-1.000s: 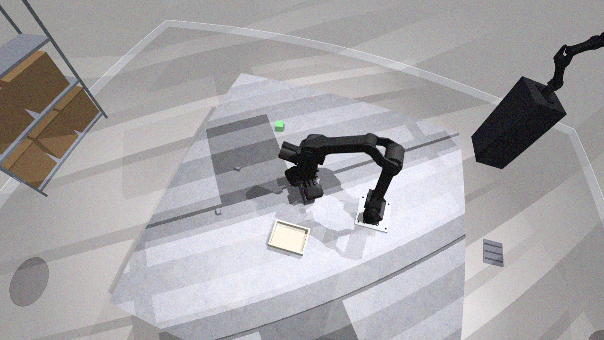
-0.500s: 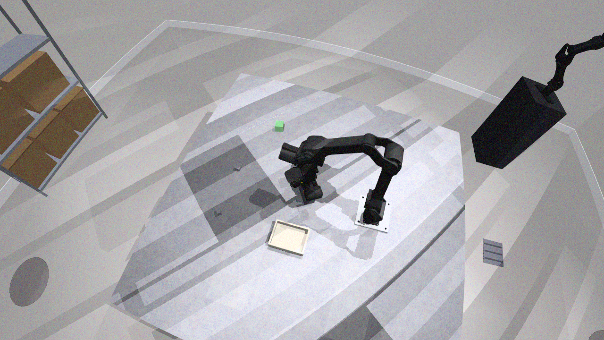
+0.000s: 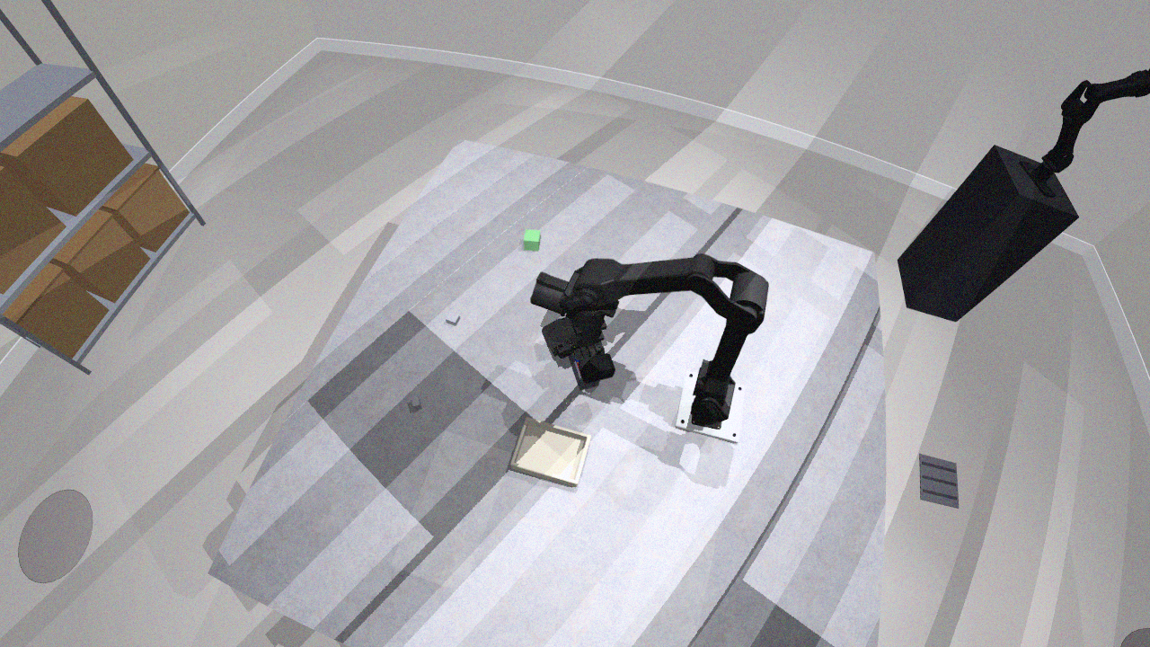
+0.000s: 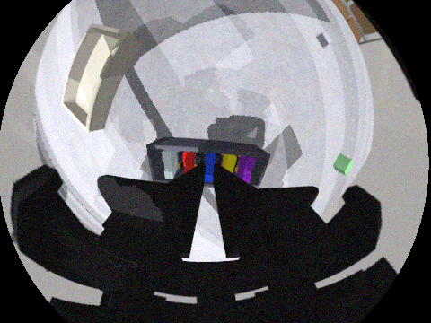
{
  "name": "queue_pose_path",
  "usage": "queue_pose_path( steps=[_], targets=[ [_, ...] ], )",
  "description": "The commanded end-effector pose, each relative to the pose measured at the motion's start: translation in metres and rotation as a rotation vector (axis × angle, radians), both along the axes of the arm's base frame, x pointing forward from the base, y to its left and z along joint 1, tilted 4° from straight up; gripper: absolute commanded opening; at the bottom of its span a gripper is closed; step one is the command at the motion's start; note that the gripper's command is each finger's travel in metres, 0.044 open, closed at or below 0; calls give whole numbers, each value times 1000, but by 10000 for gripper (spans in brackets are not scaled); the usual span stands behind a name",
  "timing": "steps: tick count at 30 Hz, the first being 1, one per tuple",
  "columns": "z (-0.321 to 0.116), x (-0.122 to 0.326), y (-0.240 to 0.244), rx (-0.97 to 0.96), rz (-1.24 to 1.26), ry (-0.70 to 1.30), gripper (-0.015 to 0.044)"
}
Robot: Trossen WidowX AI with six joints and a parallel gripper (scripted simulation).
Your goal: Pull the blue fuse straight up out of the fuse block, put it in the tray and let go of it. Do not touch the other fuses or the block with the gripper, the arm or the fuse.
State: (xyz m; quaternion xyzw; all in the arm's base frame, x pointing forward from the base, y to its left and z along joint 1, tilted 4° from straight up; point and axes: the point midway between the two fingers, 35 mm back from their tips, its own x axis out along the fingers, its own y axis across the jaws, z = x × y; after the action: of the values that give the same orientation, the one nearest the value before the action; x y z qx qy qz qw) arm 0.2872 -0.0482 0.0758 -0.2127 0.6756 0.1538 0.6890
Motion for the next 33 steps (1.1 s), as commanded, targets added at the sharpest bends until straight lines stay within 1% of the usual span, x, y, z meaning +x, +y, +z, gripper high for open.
queue_pose_path(
  steps=[1, 33],
  targets=[
    [0, 0, 0, 0, 0, -1, 0],
    [15, 0, 1, 1, 2, 0, 0]
  ],
)
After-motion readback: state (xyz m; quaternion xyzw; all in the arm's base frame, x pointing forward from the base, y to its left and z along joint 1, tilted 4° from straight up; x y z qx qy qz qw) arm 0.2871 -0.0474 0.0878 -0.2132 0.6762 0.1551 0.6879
